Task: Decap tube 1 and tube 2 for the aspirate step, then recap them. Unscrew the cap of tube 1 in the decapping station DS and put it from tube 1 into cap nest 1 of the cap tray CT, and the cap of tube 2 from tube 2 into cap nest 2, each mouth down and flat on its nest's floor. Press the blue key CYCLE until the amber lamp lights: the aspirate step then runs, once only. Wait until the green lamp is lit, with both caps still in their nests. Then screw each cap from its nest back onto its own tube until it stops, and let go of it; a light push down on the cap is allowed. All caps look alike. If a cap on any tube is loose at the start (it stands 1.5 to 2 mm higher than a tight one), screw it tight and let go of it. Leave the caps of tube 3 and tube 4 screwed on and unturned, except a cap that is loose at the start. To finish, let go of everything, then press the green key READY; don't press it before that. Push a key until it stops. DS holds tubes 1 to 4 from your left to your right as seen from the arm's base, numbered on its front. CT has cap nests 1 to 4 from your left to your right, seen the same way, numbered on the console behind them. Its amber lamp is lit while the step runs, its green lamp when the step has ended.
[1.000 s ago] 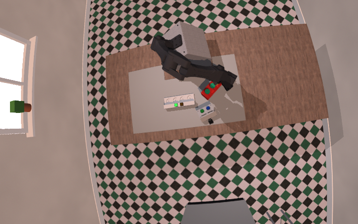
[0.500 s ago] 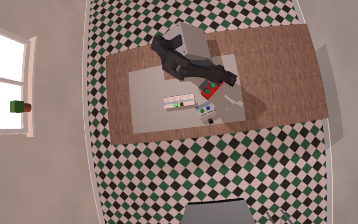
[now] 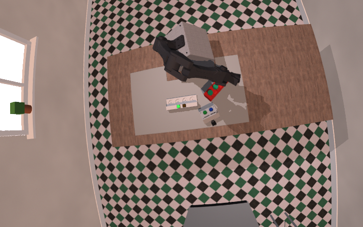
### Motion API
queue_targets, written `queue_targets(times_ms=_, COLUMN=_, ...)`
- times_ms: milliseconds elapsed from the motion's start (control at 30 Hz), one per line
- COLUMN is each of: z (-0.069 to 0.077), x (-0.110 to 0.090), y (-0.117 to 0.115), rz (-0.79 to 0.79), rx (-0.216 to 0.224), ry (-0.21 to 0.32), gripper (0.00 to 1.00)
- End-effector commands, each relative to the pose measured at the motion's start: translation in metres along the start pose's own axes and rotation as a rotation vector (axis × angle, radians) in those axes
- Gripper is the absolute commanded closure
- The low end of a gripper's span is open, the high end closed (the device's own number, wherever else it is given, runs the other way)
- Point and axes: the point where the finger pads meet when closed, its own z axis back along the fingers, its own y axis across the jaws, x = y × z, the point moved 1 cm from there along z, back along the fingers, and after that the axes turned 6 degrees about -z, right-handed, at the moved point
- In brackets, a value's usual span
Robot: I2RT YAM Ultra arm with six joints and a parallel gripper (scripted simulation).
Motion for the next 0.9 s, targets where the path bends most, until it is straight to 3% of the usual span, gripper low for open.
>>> queue_targets(times_ms=0, z=0.0043, x=0.0031, y=-0.0015, rz=0.021, rx=-0.006, ry=-0.012, gripper=1.0)
queue_targets(times_ms=400, z=0.0043, x=0.0031, y=-0.0015, rz=0.021, rx=-0.006, ry=-0.012, gripper=1.0)
queue_targets(times_ms=867, z=0.0036, x=0.003, y=-0.0015, rz=-0.379, rx=-0.003, ry=-0.013, gripper=1.0)
